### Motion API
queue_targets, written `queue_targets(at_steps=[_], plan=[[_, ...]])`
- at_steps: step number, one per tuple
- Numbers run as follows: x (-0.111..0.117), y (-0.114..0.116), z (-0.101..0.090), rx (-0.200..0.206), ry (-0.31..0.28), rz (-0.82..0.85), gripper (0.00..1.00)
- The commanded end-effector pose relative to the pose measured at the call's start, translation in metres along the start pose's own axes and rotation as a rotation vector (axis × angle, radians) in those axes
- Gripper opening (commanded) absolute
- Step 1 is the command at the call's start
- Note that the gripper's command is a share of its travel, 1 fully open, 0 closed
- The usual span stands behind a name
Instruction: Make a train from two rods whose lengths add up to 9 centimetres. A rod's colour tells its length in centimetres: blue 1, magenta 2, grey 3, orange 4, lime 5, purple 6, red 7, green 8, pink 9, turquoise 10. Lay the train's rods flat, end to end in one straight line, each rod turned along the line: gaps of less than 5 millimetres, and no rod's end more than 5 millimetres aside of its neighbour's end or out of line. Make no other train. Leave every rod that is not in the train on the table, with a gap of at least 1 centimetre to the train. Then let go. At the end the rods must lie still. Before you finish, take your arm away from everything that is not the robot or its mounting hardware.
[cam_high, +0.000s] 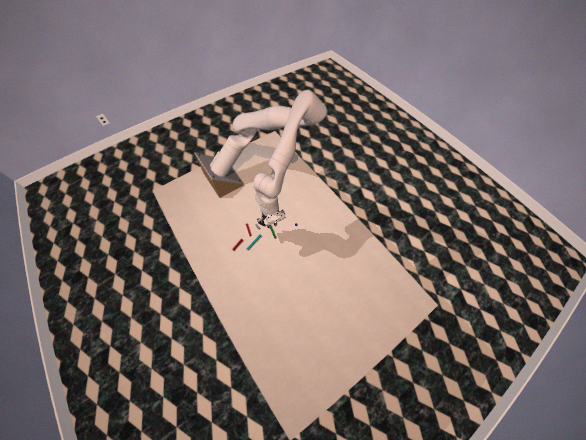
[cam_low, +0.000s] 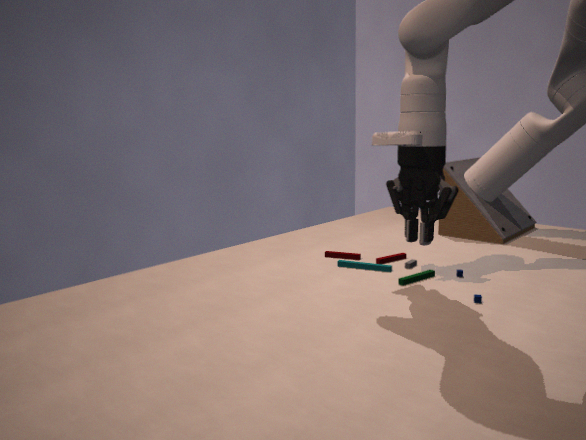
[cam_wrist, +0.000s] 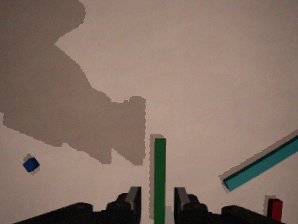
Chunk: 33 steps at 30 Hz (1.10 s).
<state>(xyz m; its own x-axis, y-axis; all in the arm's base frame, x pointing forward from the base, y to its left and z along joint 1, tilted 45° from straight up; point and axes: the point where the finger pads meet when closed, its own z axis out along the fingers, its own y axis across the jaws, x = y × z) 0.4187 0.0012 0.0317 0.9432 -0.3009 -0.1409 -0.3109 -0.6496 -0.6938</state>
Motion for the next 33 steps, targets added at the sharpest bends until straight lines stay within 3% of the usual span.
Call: queue_targets(at_steps=[1,33], plan=[[-0.001,0.0,0.003,0.0,-0.002,0.001,0.24],[-0.001,0.001,0.042,0.0,-0.002,0.001,0.24]])
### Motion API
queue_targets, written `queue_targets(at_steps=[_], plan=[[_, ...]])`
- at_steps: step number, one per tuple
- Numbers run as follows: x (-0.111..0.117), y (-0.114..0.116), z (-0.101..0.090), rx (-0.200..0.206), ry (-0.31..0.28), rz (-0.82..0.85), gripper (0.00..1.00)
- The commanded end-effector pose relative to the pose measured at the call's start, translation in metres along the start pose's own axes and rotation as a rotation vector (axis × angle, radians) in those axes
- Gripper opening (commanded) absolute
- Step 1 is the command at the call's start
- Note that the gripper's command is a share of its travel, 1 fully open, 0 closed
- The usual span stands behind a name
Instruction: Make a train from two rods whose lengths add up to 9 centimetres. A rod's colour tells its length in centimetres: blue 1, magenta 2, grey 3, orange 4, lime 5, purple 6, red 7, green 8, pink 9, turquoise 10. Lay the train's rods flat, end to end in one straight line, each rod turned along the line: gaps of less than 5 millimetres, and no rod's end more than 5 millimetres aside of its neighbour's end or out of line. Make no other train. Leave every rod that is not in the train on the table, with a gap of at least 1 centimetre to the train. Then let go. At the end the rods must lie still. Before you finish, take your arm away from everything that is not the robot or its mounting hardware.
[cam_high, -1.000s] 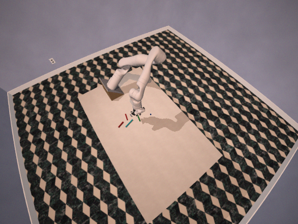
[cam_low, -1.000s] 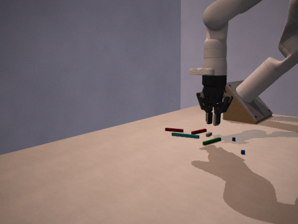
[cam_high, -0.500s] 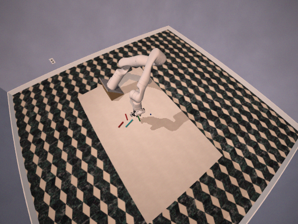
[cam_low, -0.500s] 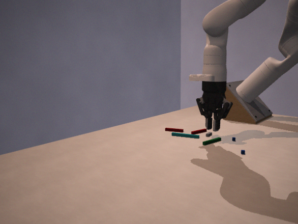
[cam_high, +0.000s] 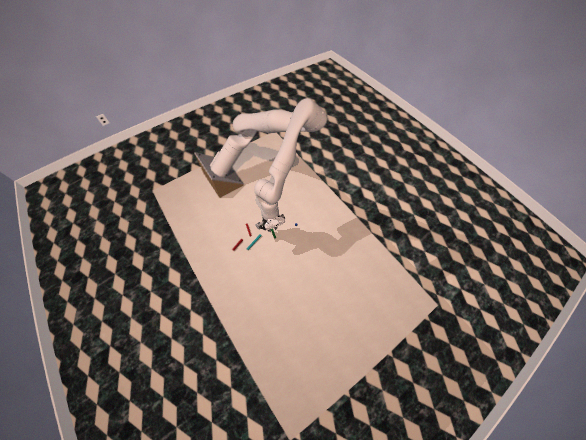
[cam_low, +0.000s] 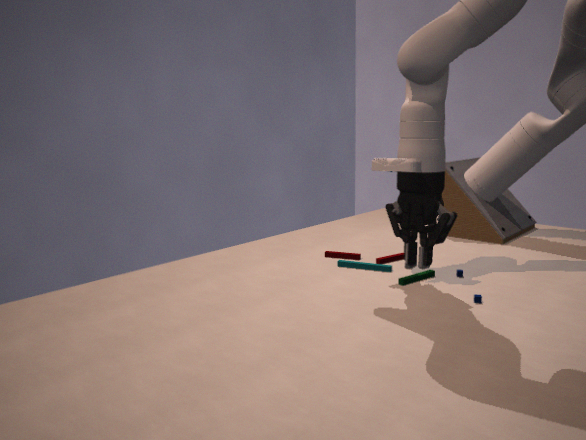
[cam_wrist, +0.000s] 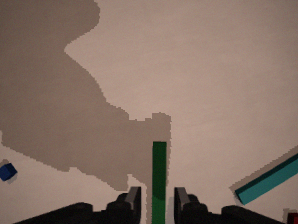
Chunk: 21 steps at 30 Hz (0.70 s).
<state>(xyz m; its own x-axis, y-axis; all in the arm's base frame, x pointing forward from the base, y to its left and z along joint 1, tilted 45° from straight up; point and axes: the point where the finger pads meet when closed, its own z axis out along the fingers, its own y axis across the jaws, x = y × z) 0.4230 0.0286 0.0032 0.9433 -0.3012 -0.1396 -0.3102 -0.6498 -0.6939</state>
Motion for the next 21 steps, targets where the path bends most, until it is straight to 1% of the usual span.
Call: queue_targets(at_steps=[1,7,21], plan=[[-0.0009,0.0008,0.0029,0.0,-0.003,0.002,0.24],[-0.0009,0.0008,0.006,0.0,-0.003,0.002,0.24],[-0.0009,0.0009,0.0067,0.0,-0.003,0.002,0.24]])
